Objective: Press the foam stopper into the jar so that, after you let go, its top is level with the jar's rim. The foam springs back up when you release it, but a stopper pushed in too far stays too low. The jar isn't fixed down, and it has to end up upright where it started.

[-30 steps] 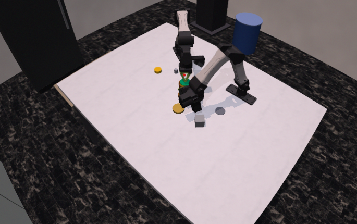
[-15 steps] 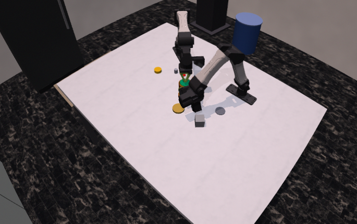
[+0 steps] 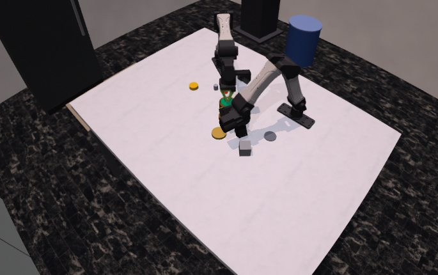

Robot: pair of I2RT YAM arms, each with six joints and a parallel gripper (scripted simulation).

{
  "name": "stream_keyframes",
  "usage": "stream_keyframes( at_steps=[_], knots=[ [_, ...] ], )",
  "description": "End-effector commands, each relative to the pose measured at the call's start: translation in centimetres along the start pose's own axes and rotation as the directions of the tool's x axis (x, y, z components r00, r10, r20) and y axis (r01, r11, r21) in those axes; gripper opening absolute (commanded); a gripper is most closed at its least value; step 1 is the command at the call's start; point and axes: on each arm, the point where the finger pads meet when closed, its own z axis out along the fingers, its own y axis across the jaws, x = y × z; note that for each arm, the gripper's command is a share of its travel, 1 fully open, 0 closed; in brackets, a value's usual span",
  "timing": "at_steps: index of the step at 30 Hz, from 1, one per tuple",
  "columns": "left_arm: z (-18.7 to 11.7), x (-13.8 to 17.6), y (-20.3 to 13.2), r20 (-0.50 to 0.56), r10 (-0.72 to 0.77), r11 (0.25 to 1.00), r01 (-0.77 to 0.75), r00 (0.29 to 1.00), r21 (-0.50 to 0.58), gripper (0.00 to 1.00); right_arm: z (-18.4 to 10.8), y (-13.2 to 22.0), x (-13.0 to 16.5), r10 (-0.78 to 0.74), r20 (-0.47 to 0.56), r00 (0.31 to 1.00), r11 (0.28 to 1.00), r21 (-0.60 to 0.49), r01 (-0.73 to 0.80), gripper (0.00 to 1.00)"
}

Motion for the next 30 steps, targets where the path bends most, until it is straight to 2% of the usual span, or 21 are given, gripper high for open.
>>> stream_keyframes(
  at_steps=[1,12,24,29,30],
  knots=[
    [0.6,-0.3,-0.2,0.008,0.052,0.999,-0.052,0.999,-0.005,0.64,2.1,1.1,-0.2,-0.008,0.006,1.000,0.998,-0.056,0.009,0.00],
    [0.6,-0.3,-0.2,0.008,0.052,0.999,-0.052,0.999,-0.005,0.64,2.0,1.4,-0.2,-0.005,0.007,1.000,0.998,-0.060,0.006,0.00],
    [0.6,-0.3,-0.2,0.008,0.052,0.999,-0.052,0.999,-0.005,0.64,3.1,1.6,-0.4,-0.011,0.010,1.000,0.998,-0.066,0.011,0.00],
    [0.6,-0.3,-0.2,0.008,0.052,0.999,-0.052,0.999,-0.005,0.64,2.6,1.8,-0.3,-0.006,0.009,1.000,0.998,-0.067,0.006,0.00],
    [0.6,-0.3,-0.2,0.008,0.052,0.999,-0.052,0.999,-0.005,0.64,3.3,2.2,-0.5,-0.011,0.011,1.000,0.996,-0.087,0.012,0.00]
  ],
)
